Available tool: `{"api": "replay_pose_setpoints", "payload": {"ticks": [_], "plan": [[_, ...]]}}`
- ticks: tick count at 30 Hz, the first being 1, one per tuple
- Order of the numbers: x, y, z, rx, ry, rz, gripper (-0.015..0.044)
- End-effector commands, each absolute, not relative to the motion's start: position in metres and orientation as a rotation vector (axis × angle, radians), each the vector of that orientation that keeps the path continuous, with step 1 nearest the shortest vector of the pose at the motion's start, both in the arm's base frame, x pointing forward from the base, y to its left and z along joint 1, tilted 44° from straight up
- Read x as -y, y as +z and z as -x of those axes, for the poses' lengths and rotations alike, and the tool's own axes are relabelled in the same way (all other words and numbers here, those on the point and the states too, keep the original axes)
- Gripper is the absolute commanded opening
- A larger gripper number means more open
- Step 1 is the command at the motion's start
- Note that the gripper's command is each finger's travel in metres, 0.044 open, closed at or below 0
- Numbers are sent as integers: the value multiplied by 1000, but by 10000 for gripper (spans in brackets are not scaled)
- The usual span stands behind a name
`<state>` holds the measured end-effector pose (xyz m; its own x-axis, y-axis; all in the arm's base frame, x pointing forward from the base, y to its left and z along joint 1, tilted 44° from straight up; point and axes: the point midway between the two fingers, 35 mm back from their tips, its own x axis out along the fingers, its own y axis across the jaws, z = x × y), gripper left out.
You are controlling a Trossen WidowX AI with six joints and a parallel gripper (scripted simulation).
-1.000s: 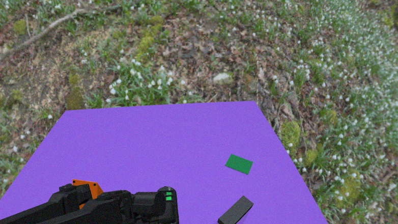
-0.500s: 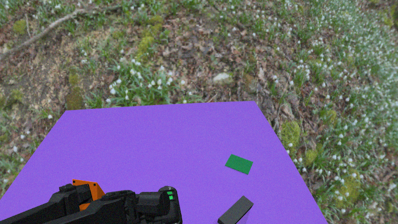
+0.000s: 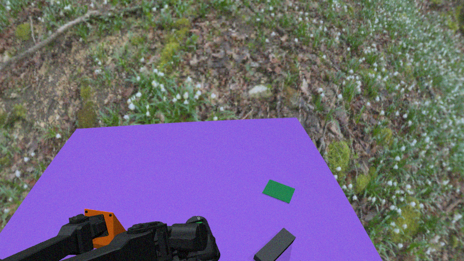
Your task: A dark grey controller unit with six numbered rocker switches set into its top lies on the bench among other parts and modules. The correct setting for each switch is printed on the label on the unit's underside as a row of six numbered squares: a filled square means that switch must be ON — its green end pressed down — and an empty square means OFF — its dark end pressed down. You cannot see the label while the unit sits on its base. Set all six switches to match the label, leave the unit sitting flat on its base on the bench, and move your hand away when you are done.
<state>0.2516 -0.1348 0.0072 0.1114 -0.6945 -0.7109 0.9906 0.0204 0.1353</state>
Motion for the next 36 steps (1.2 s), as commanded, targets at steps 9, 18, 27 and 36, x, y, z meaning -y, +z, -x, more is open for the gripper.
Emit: {"api": "replay_pose_setpoints", "payload": {"ticks": [9, 18, 27, 36], "plan": [[138, 6, -273, -523, -1397, -720, 0], [140, 5, -281, -522, -1396, -720, 0], [138, 6, -276, -522, -1402, -715, 0], [91, 47, -222, -527, -1397, -720, 0]]}}
